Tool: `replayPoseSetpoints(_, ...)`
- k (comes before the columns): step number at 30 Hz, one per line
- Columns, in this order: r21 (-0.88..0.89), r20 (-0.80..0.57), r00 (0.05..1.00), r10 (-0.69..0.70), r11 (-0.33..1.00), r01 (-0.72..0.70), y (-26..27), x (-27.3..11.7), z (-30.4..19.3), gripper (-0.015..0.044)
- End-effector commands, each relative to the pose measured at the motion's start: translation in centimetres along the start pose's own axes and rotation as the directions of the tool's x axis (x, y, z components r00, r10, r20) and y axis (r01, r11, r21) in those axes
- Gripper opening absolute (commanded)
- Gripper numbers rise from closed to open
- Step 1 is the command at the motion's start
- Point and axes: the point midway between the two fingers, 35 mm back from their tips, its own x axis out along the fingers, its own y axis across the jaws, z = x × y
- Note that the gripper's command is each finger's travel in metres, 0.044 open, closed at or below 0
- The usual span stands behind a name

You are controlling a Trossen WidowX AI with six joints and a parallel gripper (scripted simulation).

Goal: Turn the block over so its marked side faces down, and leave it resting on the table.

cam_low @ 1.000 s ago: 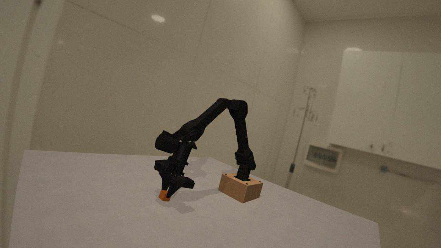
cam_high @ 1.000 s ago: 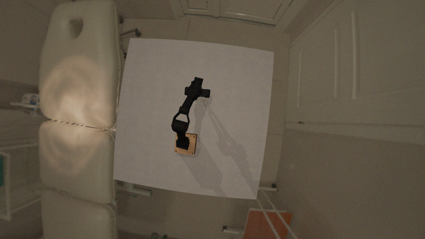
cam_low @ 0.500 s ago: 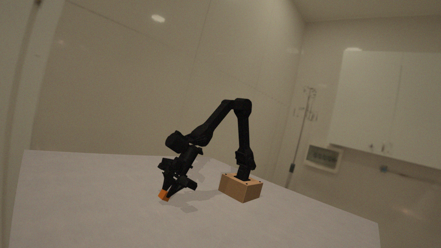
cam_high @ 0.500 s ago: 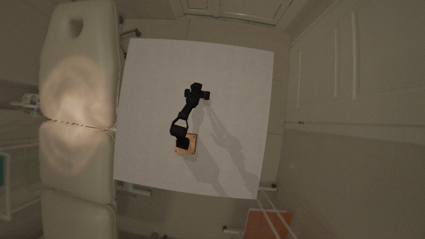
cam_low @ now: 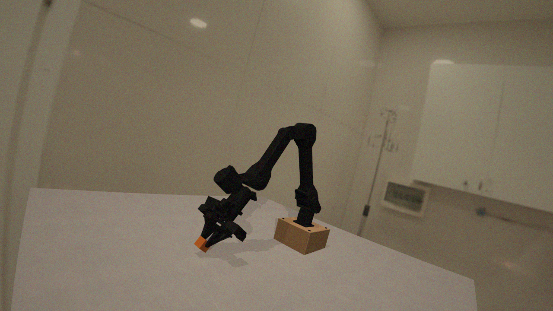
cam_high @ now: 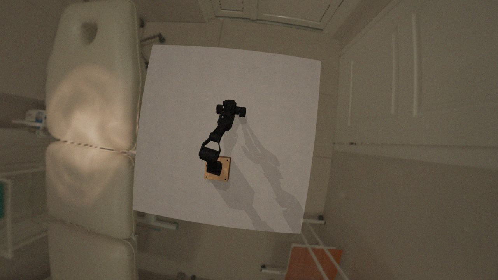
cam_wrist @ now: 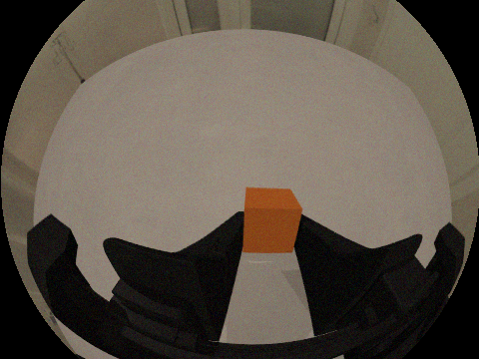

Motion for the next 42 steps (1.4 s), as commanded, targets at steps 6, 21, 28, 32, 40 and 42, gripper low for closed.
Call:
replayPoseSetpoints(6,0.006,0.112,0.994,0.005,1.0,-0.005,0.0,1.7,-1.1,0.0)
replayPoseSetpoints(21,0.003,0.333,0.943,0.005,1.0,-0.006,0.1,1.9,-2.1,0.0)
replayPoseSetpoints(28,-0.001,0.41,0.912,0.006,1.0,-0.006,0.2,1.2,-2.4,0.0)
replayPoseSetpoints(32,-0.001,0.43,0.903,0.006,1.0,-0.006,0.2,1.1,-2.4,0.0)
replayPoseSetpoints(40,-0.001,0.431,0.902,0.006,1.0,-0.006,0.2,1.1,-2.4,0.0)
replayPoseSetpoints(42,-0.001,0.431,0.902,0.006,1.0,-0.006,0.2,1.1,-2.4,0.0)
